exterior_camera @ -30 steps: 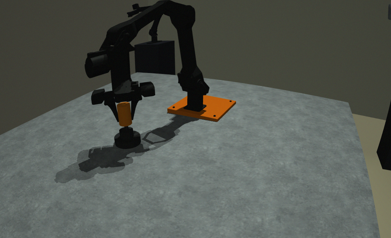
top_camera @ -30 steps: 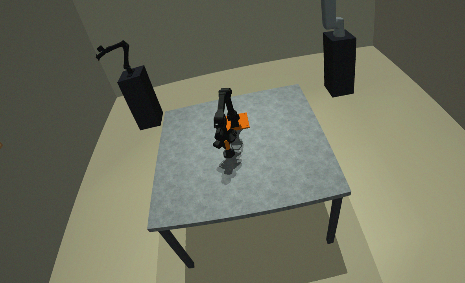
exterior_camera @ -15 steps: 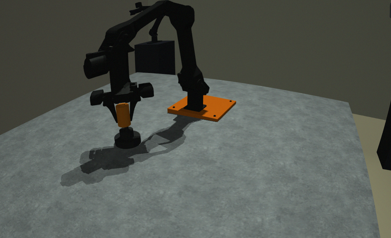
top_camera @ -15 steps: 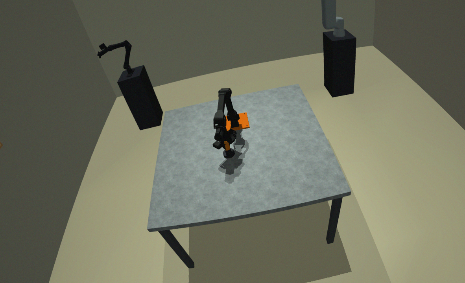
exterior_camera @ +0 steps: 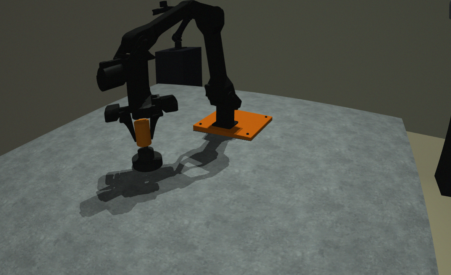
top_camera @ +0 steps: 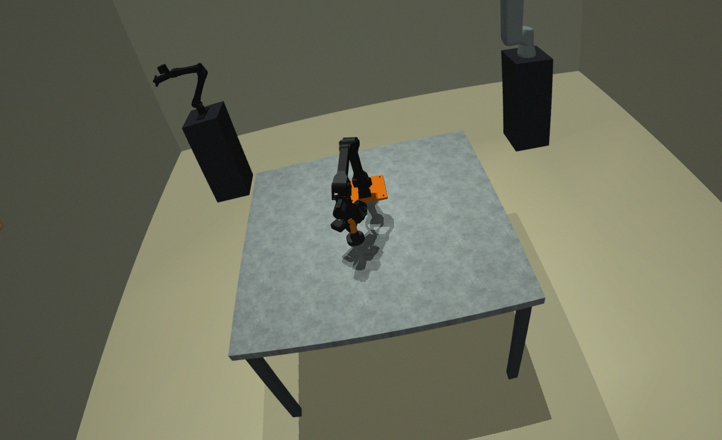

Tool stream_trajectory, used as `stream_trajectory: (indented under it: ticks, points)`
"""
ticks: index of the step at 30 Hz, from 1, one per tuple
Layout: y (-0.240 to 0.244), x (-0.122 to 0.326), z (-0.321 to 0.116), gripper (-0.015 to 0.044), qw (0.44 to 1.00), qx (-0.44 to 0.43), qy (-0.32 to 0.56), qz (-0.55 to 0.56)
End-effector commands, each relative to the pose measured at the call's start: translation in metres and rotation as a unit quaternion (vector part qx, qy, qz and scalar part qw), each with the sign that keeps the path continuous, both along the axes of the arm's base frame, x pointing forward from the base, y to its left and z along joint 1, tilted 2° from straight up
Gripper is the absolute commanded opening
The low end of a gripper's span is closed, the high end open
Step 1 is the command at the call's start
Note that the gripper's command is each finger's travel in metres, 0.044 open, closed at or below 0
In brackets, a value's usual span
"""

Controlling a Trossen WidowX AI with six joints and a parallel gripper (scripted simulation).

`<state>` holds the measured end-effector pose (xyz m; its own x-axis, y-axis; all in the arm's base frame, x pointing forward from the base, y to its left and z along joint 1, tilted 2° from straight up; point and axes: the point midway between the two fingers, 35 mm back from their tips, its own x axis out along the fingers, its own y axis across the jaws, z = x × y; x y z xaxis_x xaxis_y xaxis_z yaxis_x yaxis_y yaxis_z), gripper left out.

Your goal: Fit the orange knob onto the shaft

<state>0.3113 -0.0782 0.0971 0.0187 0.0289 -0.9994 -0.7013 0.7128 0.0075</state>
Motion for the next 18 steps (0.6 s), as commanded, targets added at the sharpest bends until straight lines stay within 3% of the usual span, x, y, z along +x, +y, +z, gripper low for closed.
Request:
stream_trajectory:
  ticks: [1, 4, 18]
  points:
    - [0.0007, -0.0004, 0.0046, 0.0, 0.999, -0.001, -0.007, 0.047]
    - [0.0013, -0.0025, 0.0052, 0.0, 0.996, -0.002, -0.008, 0.089]
    - [0.0012, -0.0017, -0.0007, 0.0, 0.996, -0.002, -0.008, 0.089]
